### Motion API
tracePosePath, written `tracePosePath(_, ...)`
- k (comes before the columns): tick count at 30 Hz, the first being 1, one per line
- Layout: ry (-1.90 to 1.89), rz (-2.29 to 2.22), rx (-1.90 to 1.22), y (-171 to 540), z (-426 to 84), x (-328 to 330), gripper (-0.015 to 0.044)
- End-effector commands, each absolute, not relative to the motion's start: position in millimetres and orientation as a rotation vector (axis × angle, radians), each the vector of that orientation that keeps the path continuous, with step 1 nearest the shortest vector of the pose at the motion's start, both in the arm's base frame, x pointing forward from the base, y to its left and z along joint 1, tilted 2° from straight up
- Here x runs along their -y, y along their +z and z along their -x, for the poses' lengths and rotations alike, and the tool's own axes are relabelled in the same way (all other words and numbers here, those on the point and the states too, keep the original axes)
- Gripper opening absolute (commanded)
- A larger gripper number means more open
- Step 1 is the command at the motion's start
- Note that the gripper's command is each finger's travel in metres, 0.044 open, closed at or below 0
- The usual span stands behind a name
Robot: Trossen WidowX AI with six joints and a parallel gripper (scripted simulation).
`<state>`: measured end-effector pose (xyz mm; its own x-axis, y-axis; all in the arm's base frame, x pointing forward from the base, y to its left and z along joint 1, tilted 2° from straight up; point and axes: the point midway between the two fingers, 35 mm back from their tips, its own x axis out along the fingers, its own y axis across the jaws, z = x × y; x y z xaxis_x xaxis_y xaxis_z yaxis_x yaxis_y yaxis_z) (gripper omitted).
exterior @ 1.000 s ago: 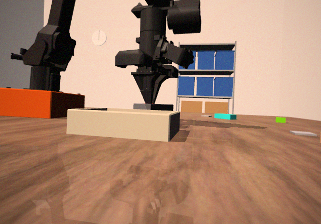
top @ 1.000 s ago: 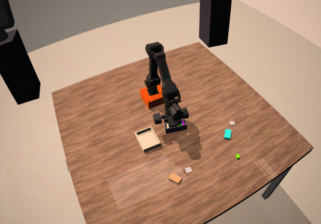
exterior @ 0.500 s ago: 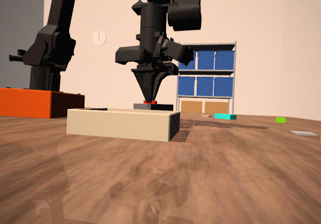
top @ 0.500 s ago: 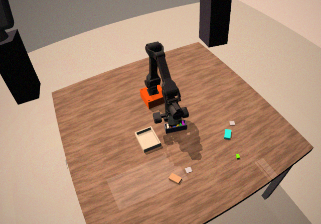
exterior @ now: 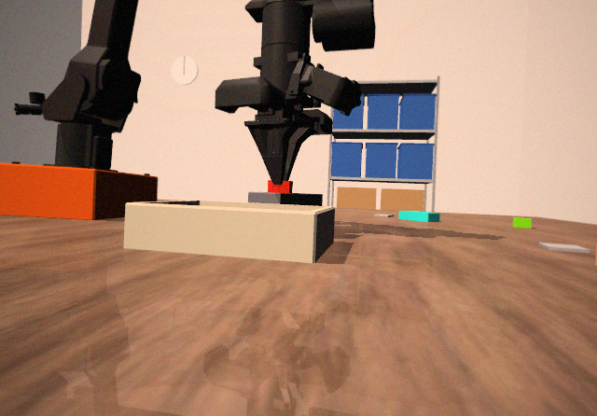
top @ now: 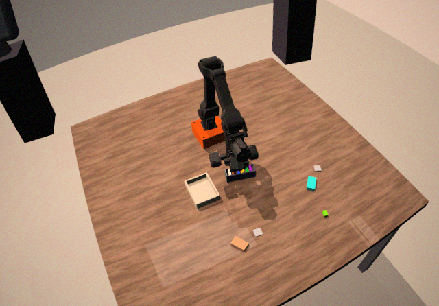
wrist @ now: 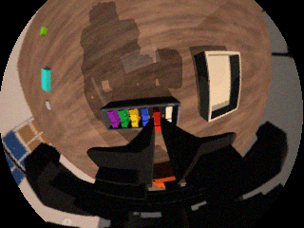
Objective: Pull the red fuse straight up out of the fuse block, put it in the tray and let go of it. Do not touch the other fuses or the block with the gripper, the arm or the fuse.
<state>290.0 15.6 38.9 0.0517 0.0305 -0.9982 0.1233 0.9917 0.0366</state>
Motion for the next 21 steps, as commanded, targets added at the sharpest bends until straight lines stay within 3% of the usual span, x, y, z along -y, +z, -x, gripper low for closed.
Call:
tracePosePath(1, -0.073, -0.122, -1.516, 42.0, -290.3, -15.2, 0.0)
tracePosePath(21, -0.074, -0.121, -1.516, 51.8, -289.7, -14.8, 0.0)
